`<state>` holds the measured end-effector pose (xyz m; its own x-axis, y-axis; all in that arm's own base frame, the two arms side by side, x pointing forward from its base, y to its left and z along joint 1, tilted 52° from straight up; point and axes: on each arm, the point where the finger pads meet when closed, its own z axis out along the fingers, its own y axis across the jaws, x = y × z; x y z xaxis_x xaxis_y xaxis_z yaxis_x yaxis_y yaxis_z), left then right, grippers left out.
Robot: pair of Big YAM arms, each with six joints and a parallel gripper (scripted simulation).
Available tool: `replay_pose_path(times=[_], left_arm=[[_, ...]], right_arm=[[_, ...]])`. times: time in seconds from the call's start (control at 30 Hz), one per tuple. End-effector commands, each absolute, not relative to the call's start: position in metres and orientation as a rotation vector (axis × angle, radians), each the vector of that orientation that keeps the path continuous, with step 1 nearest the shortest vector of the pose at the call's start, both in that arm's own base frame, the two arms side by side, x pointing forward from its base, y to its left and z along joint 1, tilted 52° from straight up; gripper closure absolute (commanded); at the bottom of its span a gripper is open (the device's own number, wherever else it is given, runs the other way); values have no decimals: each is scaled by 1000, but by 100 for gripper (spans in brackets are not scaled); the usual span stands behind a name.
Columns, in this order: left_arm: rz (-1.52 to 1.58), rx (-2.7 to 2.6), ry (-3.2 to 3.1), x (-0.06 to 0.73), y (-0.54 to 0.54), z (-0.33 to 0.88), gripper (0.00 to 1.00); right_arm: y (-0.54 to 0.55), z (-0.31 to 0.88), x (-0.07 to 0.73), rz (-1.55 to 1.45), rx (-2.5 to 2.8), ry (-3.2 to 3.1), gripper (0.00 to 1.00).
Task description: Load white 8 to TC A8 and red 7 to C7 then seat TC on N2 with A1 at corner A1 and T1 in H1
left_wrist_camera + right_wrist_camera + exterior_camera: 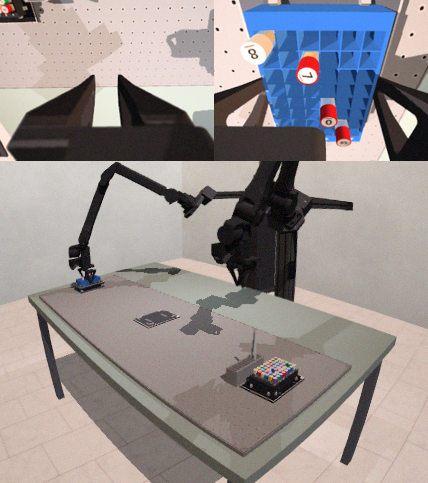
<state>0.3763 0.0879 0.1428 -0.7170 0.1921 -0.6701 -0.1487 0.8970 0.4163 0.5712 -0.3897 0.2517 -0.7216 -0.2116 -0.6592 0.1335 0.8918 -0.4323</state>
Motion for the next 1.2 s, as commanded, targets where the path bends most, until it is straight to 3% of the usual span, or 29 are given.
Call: replay_pose_path(times=[0.0, 1.17], left_arm=[[579, 18, 2284, 379, 89, 149, 77], [579, 18, 2284, 379, 89, 149, 77]], right_arm=[[-391, 269, 582, -607, -50, 2265, 0], [-371, 292, 536, -604, -52, 2287, 0]])
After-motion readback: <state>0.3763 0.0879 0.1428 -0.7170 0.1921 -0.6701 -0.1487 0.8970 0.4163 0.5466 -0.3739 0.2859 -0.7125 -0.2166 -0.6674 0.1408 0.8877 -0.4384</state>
